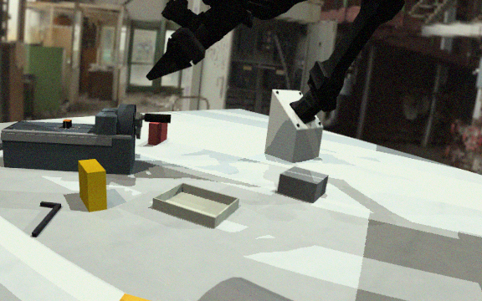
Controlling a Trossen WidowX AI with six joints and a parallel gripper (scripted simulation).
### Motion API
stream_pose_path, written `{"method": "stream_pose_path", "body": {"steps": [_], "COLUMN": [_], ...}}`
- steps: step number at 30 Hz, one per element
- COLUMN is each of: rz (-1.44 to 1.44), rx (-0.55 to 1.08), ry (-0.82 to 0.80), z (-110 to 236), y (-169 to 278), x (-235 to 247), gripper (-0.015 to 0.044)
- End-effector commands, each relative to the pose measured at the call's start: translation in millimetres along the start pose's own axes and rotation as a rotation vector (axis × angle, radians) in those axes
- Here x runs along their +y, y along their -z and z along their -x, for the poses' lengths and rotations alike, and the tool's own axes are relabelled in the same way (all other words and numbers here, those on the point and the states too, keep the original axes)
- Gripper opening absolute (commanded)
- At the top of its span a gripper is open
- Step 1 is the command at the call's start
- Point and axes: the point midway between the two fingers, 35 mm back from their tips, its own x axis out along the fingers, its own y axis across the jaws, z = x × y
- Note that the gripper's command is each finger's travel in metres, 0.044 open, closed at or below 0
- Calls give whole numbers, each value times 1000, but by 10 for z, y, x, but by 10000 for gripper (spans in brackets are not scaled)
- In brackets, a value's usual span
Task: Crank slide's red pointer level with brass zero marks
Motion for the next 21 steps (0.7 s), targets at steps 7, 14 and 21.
{"method": "stream_pose_path", "body": {"steps": [7,14,21], "rz": [-13,-13,-13], "rx": [14,14,15], "ry": [12,13,13], "z": [-243,-310,-395], "y": [313,372,450], "x": [-45,-43,-42], "gripper": [440,440,440]}}
